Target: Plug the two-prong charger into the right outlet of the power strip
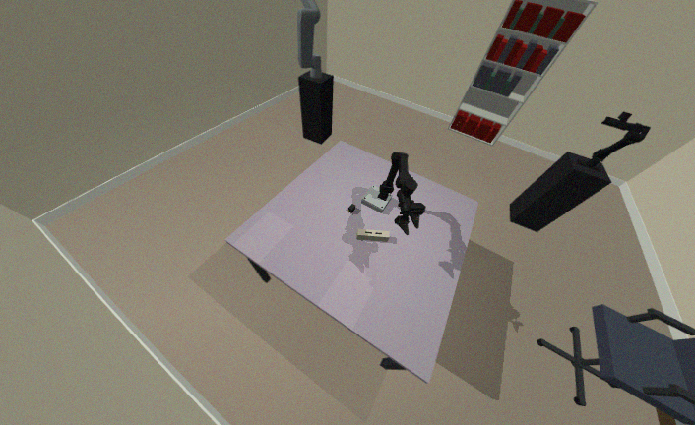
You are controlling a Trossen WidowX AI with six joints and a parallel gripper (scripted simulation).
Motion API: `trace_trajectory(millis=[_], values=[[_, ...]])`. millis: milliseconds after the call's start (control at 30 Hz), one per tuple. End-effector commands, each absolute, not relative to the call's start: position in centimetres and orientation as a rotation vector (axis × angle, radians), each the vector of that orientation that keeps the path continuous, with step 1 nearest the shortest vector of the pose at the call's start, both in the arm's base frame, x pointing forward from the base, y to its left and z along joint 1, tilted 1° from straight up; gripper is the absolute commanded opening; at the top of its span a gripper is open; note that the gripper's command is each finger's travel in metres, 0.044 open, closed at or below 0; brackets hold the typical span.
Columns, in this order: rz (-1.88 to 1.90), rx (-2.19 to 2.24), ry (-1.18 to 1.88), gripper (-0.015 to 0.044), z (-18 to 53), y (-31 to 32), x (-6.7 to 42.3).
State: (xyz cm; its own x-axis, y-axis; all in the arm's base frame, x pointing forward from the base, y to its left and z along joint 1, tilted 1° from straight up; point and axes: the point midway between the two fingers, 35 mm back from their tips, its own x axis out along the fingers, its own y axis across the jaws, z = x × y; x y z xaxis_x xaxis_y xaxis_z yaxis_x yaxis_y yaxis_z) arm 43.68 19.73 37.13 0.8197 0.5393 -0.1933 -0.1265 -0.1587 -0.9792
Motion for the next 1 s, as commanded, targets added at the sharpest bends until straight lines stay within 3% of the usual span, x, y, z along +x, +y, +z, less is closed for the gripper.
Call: trace_trajectory(millis=[0,467,967], values=[[0.618,-1.589,-0.205,0.0440,34.8,17.5,44.5],[0.612,-1.371,0.220,0.0440,27.4,8.7,45.5],[0.526,-1.079,0.636,0.0440,20.3,-0.4,43.2]])
